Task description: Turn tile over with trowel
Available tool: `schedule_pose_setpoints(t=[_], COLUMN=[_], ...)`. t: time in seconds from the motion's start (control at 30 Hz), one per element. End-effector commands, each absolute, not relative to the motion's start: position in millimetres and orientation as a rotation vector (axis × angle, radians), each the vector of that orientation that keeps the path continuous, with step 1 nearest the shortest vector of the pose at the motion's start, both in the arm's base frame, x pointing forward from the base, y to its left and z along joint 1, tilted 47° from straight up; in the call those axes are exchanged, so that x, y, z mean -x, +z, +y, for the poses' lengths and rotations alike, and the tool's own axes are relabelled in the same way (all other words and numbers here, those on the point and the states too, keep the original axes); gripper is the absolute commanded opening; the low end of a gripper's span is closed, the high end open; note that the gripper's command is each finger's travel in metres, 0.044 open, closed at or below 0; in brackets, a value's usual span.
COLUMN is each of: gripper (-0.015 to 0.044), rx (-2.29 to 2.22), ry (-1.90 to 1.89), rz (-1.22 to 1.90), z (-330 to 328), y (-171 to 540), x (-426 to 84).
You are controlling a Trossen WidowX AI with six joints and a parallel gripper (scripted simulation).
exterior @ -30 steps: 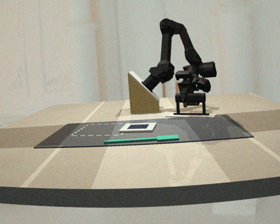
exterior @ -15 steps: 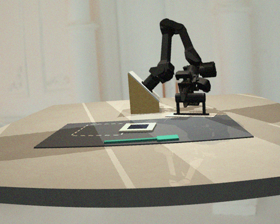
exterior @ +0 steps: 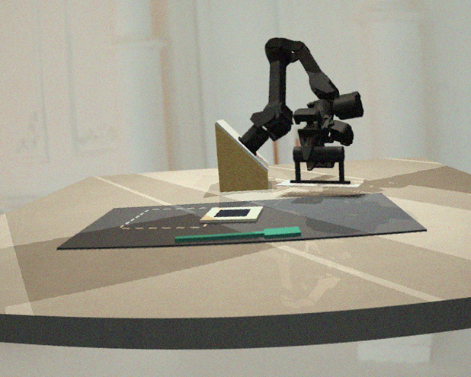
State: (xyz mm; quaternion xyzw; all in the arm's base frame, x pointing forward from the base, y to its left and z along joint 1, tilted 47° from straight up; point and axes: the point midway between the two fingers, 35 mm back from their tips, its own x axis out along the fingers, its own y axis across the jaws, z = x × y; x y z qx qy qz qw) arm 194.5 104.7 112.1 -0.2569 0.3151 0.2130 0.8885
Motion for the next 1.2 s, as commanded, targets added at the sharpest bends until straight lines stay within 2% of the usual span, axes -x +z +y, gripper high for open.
schedule_pose_setpoints(t=[0.0,0.4,1.17], gripper=[0.0,0.0,0.0], rx=[0.531,0.532,0.512], ry=[0.436,0.438,0.489], rz=[0.643,0.637,0.575], z=[95,81,96], y=[125,138,143], x=[-195,-192,-261])
